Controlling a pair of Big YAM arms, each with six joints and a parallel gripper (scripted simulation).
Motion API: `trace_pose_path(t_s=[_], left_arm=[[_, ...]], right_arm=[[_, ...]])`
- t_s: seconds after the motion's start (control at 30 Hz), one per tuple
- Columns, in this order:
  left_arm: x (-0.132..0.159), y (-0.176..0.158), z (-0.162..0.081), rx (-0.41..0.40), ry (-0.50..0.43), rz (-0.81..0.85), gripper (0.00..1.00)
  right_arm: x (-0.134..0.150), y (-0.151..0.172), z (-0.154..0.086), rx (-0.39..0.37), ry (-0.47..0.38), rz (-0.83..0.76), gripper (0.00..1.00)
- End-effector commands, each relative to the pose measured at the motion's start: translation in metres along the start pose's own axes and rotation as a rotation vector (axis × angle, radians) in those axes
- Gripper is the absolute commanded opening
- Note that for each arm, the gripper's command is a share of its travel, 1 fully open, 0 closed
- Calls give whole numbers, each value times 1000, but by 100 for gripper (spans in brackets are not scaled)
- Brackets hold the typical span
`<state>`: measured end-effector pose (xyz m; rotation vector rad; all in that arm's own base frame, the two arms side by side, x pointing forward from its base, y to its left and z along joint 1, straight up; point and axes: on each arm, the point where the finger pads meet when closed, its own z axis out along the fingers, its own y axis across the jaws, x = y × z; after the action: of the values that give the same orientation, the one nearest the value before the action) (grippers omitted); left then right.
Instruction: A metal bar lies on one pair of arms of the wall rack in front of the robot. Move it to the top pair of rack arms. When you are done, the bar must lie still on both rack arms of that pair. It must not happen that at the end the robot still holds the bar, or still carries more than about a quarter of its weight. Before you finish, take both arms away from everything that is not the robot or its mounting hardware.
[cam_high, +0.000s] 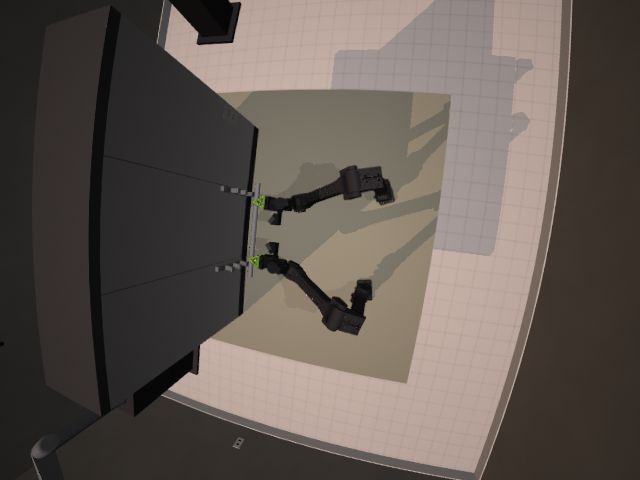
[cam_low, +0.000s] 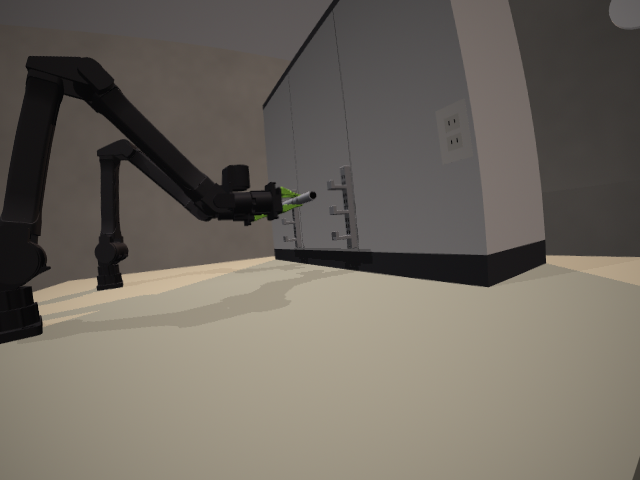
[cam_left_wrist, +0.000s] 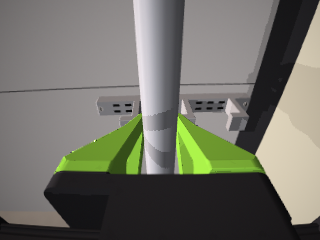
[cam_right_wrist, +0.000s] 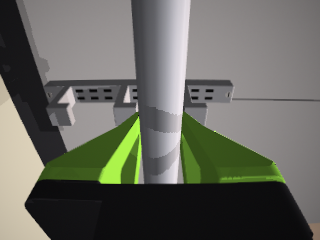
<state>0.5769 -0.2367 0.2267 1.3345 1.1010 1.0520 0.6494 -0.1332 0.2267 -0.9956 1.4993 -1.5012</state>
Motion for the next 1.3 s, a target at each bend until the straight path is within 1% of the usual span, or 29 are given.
trace_pose_path(t_s=[0.0,1.27], left_arm=[[5,41,-8,-86,14,-19,0],[3,33,-64,-86,14,-19,0]], right_arm=[[4,-38,-10,83,11,23,0],[5,-33,-67,83,11,23,0]])
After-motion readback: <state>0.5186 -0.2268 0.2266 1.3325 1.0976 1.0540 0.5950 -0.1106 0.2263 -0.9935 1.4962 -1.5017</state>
